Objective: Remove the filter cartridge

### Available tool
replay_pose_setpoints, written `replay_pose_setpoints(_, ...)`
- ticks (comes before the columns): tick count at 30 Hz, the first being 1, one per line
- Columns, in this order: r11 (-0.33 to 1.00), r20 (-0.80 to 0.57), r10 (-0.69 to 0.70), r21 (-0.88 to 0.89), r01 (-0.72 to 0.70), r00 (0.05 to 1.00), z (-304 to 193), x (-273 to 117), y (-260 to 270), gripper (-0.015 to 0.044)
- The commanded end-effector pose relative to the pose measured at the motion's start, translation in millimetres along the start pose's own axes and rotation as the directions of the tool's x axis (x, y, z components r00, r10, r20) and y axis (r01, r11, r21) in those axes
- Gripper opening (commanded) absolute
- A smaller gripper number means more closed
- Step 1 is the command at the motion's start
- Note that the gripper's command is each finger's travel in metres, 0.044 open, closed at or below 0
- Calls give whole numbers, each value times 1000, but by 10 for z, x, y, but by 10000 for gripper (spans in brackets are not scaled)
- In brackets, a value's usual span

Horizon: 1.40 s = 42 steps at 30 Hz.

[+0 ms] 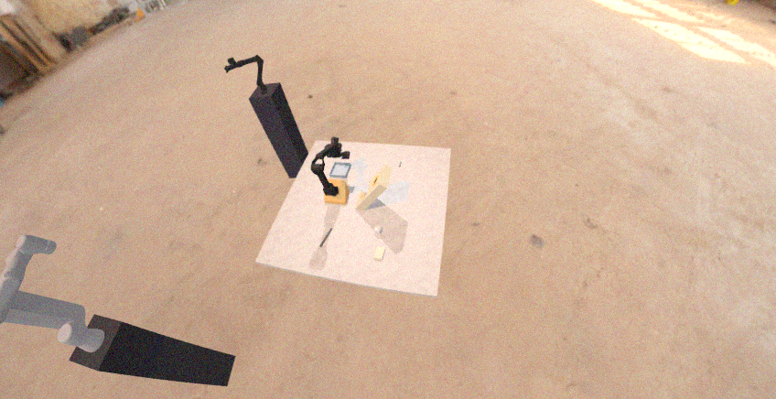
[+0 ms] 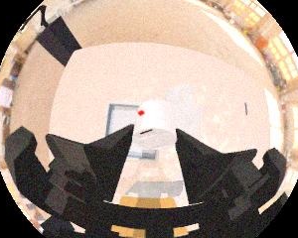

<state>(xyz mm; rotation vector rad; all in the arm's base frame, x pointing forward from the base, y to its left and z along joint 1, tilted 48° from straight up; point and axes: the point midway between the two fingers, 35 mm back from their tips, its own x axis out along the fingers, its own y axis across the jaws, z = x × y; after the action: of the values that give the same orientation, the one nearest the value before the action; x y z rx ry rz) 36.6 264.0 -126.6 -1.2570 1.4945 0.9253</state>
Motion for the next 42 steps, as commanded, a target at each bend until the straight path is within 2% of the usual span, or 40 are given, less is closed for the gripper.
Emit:
replay_pose_setpoints(1, 994, -6, 55, -96, -55, 998, -158, 192, 251, 0)
replay_pose_setpoints(7, 977, -19, 105, -182, -107, 994, -344, 357, 461, 0)
replay_pose_setpoints(13, 977, -19, 106, -182, -107, 994, -359, 393, 463, 0)
replay_pose_setpoints(24, 977, -20, 106, -182, -108, 994, -679, 938, 463, 0)
replay_pose_setpoints(30, 977, -20, 106, -182, -108, 994, -732, 1001, 460, 0)
replay_pose_setpoints(42, 977, -31, 101, -183, -105, 994, -724, 965, 448, 315)
